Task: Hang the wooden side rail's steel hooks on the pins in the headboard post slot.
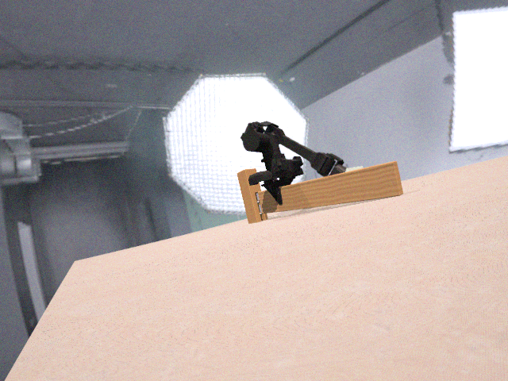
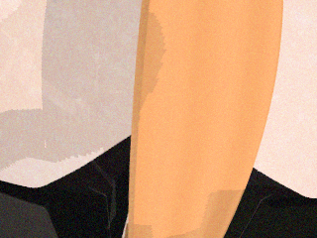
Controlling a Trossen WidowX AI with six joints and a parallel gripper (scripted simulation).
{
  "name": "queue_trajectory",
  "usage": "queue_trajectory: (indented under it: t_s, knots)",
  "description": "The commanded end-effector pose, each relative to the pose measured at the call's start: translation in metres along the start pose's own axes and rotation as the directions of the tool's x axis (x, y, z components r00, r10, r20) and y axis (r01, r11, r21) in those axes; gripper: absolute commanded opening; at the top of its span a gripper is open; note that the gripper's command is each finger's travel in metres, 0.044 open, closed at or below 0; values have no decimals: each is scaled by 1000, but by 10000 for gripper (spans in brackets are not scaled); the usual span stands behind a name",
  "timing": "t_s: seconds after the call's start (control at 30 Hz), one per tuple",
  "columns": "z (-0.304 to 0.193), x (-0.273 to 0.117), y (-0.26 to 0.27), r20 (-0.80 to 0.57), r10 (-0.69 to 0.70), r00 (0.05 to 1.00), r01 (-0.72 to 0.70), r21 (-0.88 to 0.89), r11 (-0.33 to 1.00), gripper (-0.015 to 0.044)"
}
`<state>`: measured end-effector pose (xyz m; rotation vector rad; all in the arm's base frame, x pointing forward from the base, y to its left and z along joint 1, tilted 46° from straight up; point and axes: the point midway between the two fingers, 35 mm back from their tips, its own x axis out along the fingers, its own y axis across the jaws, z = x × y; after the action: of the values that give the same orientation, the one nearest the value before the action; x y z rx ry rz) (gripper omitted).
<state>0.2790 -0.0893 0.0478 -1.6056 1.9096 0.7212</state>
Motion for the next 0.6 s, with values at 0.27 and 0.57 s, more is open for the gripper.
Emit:
queue_trajectory:
  t_s: [0.27,0.57]
  knots:
    - [-3,-4,-2,1,-15,1000,15,4,1000,0]
    - [-4,-3,-1,1,-15,1000,15,4,1000,0]
